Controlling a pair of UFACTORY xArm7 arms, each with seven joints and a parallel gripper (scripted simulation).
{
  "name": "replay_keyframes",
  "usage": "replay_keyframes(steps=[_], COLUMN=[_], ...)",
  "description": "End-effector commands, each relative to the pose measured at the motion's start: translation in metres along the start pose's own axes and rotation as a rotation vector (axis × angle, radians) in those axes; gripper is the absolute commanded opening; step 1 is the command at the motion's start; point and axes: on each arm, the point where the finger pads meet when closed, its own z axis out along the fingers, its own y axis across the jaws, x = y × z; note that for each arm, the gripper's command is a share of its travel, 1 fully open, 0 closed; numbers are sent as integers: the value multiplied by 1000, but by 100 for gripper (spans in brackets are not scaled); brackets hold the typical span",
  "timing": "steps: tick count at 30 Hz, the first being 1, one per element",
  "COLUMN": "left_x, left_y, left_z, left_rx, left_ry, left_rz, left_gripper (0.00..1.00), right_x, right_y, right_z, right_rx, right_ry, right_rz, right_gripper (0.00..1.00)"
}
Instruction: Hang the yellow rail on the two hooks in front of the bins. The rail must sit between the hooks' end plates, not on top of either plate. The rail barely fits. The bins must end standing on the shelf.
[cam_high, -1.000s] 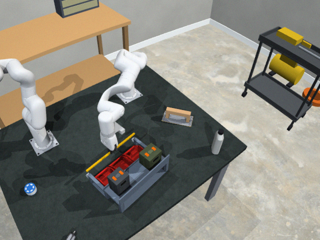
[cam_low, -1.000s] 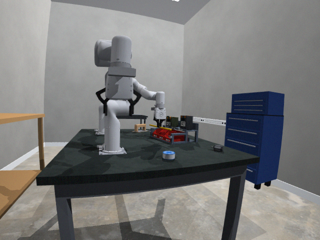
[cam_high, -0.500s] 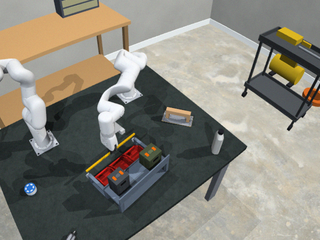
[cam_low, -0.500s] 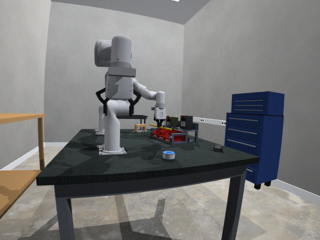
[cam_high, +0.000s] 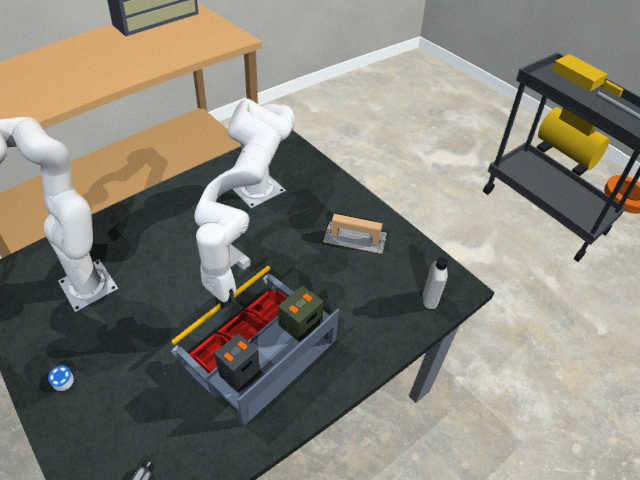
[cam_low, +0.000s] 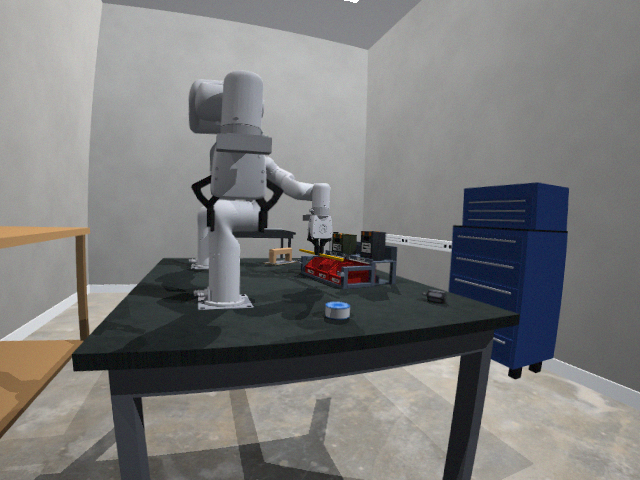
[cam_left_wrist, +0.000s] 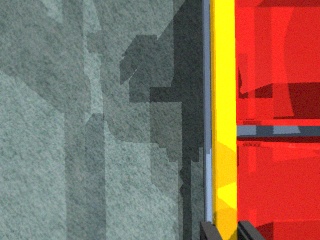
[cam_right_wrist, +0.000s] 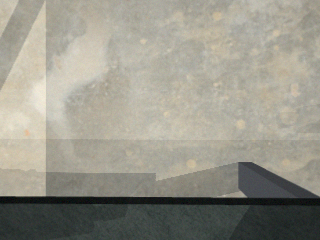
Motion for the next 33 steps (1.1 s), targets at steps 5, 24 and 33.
replay_keyframes(steps=[5, 24, 33], left_x=[-2, -2, -2], left_y=[1, 1, 1], left_z=[-1, 8, 12], left_rx=[-4, -4, -4], left_ry=[-7, -7, -7], left_rz=[0, 0, 0], left_gripper=[0, 0, 0], right_x=[1, 1, 1], right_y=[0, 0, 0], right_z=[-2, -2, -2], right_rx=[0, 0, 0], right_ry=[6, 6, 6], right_rz=[0, 0, 0], right_gripper=[100, 100, 100])
